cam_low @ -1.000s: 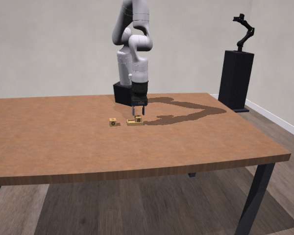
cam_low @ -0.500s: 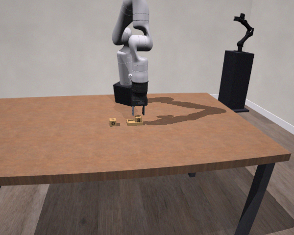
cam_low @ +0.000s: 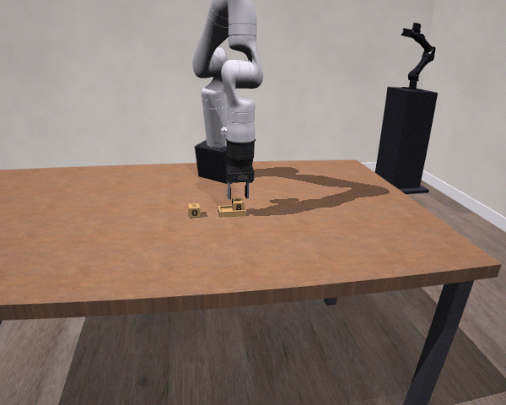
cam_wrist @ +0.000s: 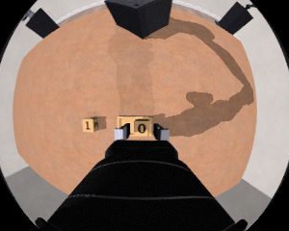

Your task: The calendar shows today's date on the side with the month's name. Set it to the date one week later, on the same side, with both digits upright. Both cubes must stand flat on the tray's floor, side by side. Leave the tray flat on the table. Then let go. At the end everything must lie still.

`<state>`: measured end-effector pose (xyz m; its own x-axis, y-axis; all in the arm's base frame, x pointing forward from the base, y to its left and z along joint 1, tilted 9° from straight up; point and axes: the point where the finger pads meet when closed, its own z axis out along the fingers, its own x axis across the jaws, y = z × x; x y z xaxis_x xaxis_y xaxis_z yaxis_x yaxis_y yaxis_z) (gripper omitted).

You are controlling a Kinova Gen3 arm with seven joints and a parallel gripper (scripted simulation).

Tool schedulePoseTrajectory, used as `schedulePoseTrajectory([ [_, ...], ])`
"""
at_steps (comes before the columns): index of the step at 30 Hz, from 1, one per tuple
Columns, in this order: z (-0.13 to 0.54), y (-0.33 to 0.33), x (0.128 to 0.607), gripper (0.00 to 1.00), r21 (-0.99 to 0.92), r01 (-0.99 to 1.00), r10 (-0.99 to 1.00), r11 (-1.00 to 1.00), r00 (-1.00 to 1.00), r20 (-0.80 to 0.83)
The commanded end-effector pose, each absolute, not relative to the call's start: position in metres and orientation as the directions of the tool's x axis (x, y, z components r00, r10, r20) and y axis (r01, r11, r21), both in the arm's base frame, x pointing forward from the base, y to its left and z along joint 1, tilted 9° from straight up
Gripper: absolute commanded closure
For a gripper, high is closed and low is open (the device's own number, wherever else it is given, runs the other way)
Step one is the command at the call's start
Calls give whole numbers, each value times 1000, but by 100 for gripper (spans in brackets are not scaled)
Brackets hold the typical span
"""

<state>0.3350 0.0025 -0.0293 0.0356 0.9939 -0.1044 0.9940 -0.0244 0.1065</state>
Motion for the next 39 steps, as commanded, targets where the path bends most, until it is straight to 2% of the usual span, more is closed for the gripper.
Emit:
schedulePoseTrajectory([
  [1,-29,3,335,10,108,994,994,-24,36,-104],
  [39,-58,-1,339,10,108,994,994,-24,36,-104],
])
